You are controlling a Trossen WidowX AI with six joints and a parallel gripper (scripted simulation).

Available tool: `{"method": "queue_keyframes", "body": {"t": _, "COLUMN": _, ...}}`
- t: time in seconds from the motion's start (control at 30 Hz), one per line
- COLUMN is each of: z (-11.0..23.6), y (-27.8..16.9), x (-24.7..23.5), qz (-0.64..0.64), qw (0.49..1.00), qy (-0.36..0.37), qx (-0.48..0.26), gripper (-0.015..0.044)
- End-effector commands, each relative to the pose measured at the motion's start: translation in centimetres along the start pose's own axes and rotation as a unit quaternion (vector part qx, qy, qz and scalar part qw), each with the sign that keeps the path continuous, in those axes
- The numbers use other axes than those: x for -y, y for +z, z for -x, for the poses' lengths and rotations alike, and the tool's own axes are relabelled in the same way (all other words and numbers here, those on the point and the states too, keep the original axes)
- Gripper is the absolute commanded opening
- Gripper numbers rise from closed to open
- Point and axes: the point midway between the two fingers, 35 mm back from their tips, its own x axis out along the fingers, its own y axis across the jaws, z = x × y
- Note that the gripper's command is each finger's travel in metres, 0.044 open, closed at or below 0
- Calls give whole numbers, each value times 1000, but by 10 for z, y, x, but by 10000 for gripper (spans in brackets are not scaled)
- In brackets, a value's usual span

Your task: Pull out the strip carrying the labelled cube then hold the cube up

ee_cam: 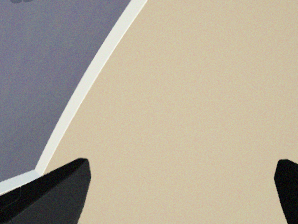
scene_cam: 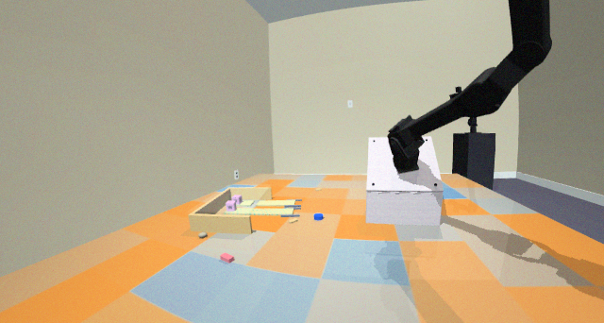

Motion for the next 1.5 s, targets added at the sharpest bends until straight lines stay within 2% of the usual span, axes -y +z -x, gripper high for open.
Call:
{"method": "queue_keyframes", "body": {"t": 0.0, "z": 1, "y": -3, "x": 1, "qz": -3, "qw": 1000, "qy": -2, "qx": -2, "gripper": 400}}
{"method": "queue_keyframes", "body": {"t": 0.33, "z": 81, "y": -132, "x": -1, "qz": -156, "qw": 976, "qy": -92, "qx": -118, "gripper": 400}}
{"method": "queue_keyframes", "body": {"t": 0.63, "z": 171, "y": -239, "x": -57, "qz": -310, "qw": 909, "qy": -162, "qx": -228, "gripper": 400}}
{"method": "queue_keyframes", "body": {"t": 0.8, "z": 209, "y": -272, "x": -92, "qz": -346, "qw": 877, "qy": -183, "qx": -280, "gripper": 400}}
{"method": "queue_keyframes", "body": {"t": 1.1, "z": 294, "y": -325, "x": -202, "qz": -489, "qw": 758, "qy": -222, "qx": -370, "gripper": 400}}
{"method": "queue_keyframes", "body": {"t": 1.27, "z": 336, "y": -333, "x": -274, "qz": -561, "qw": 677, "qy": -235, "qx": -415, "gripper": 400}}
{"method": "queue_keyframes", "body": {"t": 1.47, "z": 377, "y": -322, "x": -361, "qz": -638, "qw": 568, "qy": -242, "qx": -461, "gripper": 400}}
